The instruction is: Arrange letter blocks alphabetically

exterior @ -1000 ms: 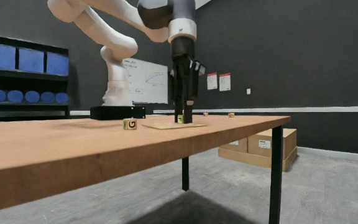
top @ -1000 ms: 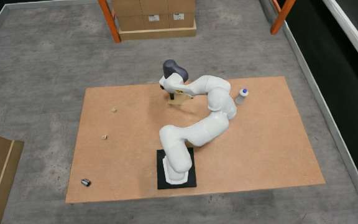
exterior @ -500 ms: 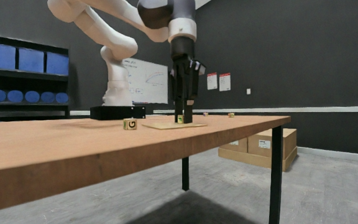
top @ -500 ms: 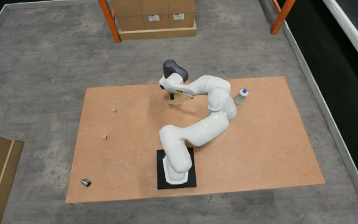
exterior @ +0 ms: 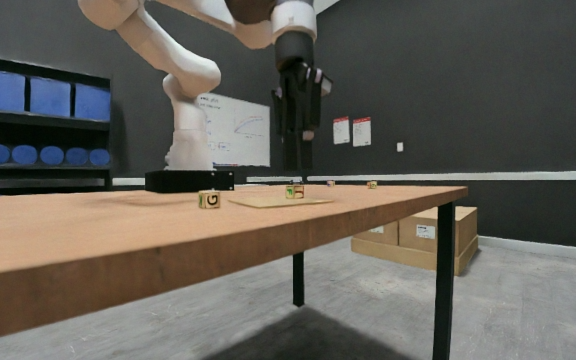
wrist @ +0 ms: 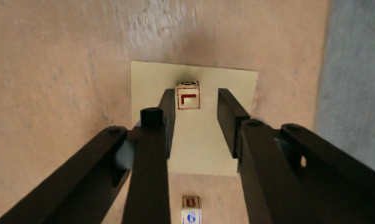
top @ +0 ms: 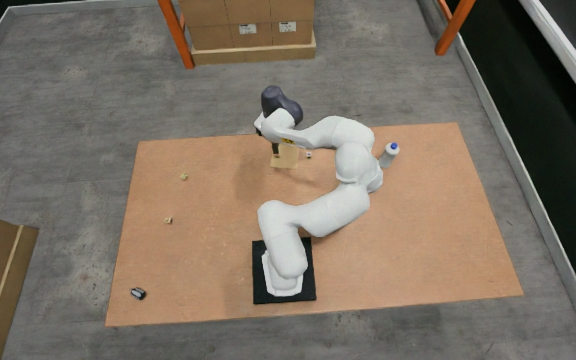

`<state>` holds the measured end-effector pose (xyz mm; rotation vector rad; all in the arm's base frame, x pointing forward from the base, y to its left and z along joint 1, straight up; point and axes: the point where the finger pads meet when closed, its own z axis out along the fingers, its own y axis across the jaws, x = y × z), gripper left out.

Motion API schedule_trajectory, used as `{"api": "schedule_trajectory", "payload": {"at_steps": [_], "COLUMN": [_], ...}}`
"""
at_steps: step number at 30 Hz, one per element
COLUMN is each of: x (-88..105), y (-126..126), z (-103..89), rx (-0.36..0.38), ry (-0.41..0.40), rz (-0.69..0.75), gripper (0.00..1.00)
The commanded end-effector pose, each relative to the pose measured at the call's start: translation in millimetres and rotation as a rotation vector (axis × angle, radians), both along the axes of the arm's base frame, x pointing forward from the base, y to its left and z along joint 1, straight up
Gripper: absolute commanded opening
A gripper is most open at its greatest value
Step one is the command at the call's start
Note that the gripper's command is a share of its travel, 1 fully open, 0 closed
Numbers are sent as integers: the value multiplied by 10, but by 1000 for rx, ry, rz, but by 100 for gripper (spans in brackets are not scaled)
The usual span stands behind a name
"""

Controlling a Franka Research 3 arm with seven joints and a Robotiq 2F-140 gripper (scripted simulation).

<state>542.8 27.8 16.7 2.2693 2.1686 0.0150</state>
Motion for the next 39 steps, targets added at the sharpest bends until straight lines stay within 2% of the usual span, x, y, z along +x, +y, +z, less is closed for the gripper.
{"api": "schedule_trajectory", "payload": {"at_steps": [1, 6, 13, 14, 35, 39], "x": [-47, -46, -46, -46, -44, -6], "y": [-20, -20, -20, -20, -15, 82], "z": [171, 319, 349, 349, 354, 455], "rx": [-6, -6, -6, -6, -6, -2], "ry": [14, 14, 14, 14, 14, 2], "rz": [12, 12, 12, 12, 9, -52], "gripper": [32, 32, 32, 100, 100, 100]}}
